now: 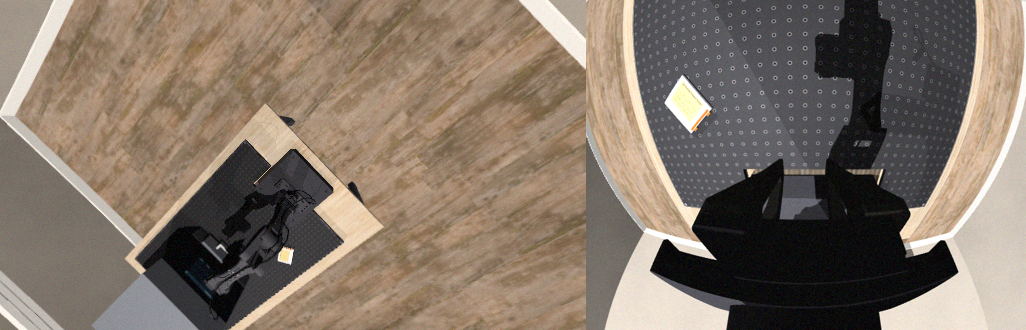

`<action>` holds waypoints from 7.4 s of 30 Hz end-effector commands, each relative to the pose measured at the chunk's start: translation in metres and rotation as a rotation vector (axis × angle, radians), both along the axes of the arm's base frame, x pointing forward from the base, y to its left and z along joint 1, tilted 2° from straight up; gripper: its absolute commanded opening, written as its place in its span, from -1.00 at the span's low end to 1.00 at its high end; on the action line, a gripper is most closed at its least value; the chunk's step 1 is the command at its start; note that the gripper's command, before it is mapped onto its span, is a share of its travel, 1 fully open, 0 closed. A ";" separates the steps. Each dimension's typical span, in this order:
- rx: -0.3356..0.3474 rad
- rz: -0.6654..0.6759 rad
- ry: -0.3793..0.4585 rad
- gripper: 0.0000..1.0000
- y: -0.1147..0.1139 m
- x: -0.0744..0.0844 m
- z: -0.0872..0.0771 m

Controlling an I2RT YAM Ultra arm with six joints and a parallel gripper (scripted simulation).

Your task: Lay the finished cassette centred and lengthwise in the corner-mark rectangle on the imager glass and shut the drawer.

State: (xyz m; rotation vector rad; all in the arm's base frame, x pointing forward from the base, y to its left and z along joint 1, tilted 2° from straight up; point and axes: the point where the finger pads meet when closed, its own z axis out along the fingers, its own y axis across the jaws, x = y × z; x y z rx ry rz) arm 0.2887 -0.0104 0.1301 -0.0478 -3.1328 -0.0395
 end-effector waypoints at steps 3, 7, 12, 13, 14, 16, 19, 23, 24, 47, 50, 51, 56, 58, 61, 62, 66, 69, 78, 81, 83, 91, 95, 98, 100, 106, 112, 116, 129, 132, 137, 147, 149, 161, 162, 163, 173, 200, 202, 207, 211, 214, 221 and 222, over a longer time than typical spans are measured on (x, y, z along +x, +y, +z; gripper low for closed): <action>0.007 0.004 0.017 -0.30 -0.002 -0.002 0.005; -0.029 0.078 0.011 -0.30 0.000 0.003 -0.011; -0.087 0.221 -0.051 -0.30 -0.001 0.025 -0.022; -0.099 0.250 -0.064 -0.30 -0.002 0.030 -0.025; -0.110 0.278 -0.076 -0.30 -0.002 0.034 -0.027; -0.123 0.307 -0.094 -0.30 -0.002 0.038 -0.028; -0.152 0.349 -0.148 -0.30 -0.007 0.048 -0.023; -0.192 0.479 -0.163 -0.30 -0.004 0.065 -0.043; -0.203 0.507 -0.176 -0.30 -0.004 0.069 -0.046; -0.435 1.093 -0.443 -0.30 -0.015 0.160 -0.095; -0.458 1.150 -0.468 -0.30 -0.015 0.169 -0.099; -0.458 1.150 -0.468 -0.30 -0.015 0.169 -0.099; -0.518 1.293 -0.532 -0.30 -0.017 0.191 -0.111; -0.541 1.350 -0.557 -0.30 -0.017 0.191 -0.111; -0.605 1.429 -0.622 -0.30 -0.017 0.194 -0.094; -0.618 1.458 -0.634 -0.30 -0.017 0.194 -0.094; -0.604 1.478 -0.622 -0.30 -0.017 0.191 -0.105; -0.615 1.479 -0.635 -0.30 -0.015 0.197 -0.100; -0.617 1.475 -0.632 -0.30 -0.014 0.197 -0.097; -0.623 1.480 -0.644 -0.30 -0.014 0.207 -0.099; -0.617 1.479 -0.641 -0.30 -0.013 0.207 -0.102; -0.625 1.477 -0.651 -0.30 -0.012 0.215 -0.105; -0.617 1.480 -0.646 -0.30 -0.011 0.217 -0.111; -0.619 1.480 -0.649 -0.30 -0.010 0.221 -0.113; -0.619 1.480 -0.651 -0.30 -0.009 0.223 -0.115; -0.623 1.480 -0.654 -0.30 -0.008 0.227 -0.118; -0.619 1.476 -0.646 -0.30 -0.011 0.231 -0.125; -0.620 1.475 -0.647 -0.30 -0.010 0.235 -0.129; -0.619 1.472 -0.643 -0.30 -0.011 0.245 -0.140; -0.620 1.471 -0.642 -0.30 -0.011 0.248 -0.143; -0.613 1.473 -0.636 -0.30 -0.011 0.249 -0.147; -0.635 1.468 -0.655 -0.30 -0.011 0.254 -0.136; -0.635 1.468 -0.655 -0.30 -0.011 0.254 -0.136; -0.635 1.468 -0.655 -0.30 -0.011 0.254 -0.136; -0.635 1.468 -0.655 -0.30 -0.011 0.254 -0.136; -0.635 1.468 -0.655 -0.30 -0.011 0.254 -0.136; -0.635 1.468 -0.655 -0.30 -0.011 0.254 -0.136; -0.608 1.475 -0.631 -1.00 -0.010 0.245 -0.146; -0.608 1.475 -0.631 -1.00 -0.010 0.245 -0.146; -0.608 1.475 -0.631 -1.00 -0.010 0.245 -0.146; -0.608 1.475 -0.631 -1.00 -0.010 0.245 -0.146; -0.608 1.475 -0.631 -1.00 -0.010 0.245 -0.146; -0.608 1.475 -0.631 -1.00 -0.010 0.245 -0.146; -0.608 1.475 -0.631 -1.00 -0.010 0.245 -0.146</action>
